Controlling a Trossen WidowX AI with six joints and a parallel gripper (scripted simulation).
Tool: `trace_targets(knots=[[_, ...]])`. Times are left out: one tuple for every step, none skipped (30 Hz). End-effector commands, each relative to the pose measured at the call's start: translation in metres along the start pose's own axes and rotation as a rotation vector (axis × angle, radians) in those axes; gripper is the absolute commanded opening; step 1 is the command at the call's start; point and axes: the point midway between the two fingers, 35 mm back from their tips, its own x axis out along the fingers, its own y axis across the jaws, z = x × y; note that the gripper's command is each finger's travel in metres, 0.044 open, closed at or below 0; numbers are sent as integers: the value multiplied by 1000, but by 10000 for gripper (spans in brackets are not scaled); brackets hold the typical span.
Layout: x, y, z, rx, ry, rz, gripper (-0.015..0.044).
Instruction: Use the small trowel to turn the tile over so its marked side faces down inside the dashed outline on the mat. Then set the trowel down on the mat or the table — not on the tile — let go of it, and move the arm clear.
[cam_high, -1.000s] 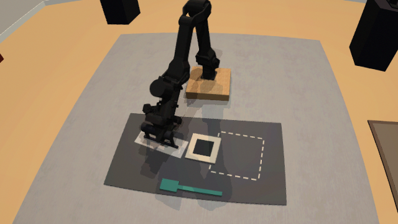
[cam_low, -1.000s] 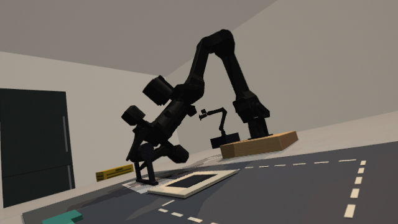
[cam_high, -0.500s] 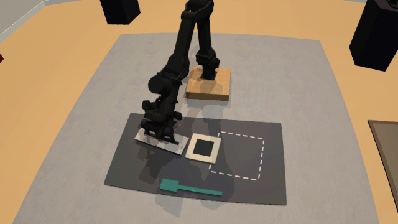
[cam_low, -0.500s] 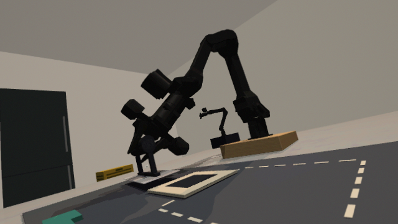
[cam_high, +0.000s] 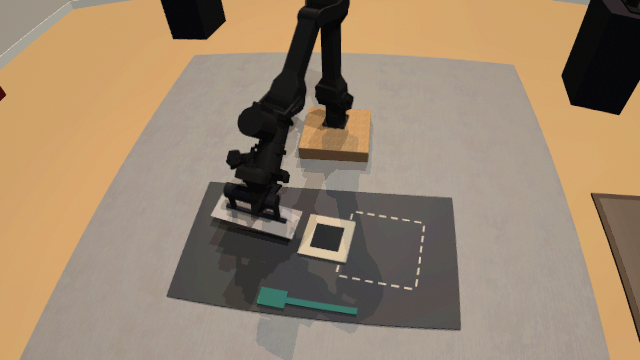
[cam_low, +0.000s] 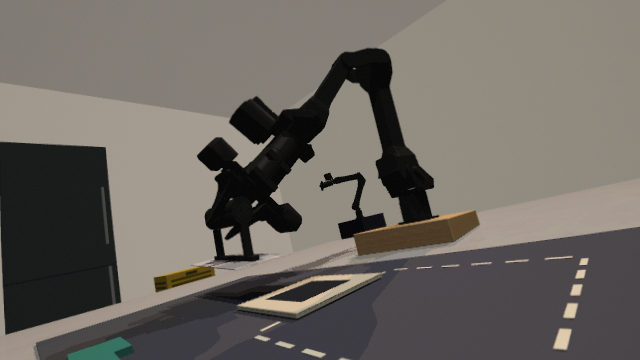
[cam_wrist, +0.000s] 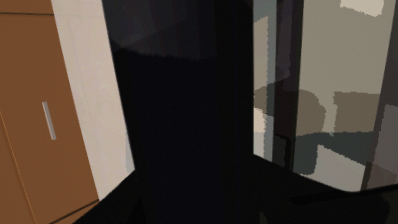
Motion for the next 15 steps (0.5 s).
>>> trace_targets(knots=[[-2,0,-2,-52,8,17,0],[-2,0,-2,-52,8,17,0],[-2,0,-2,-52,8,17,0],[-2,0,-2,-52,8,17,0],[-2,0,-2,-52,8,17,0],[-2,0,-2,-52,8,17,0],[-2,0,-2,-52,8,17,0],[-2,-1,-2,-52,8,17,0],[-1,-2,-2,-52,8,17,0],[0,-3,-1,-52,8,17,0],[2,-4,-1,-52,8,17,0],[3,-5,-1,-52,8,17,0],[4,-7,-1,-52,8,17,0],[5,-8,-1,-52,8,17,0],[6,-9,-1,-52,8,17,0]])
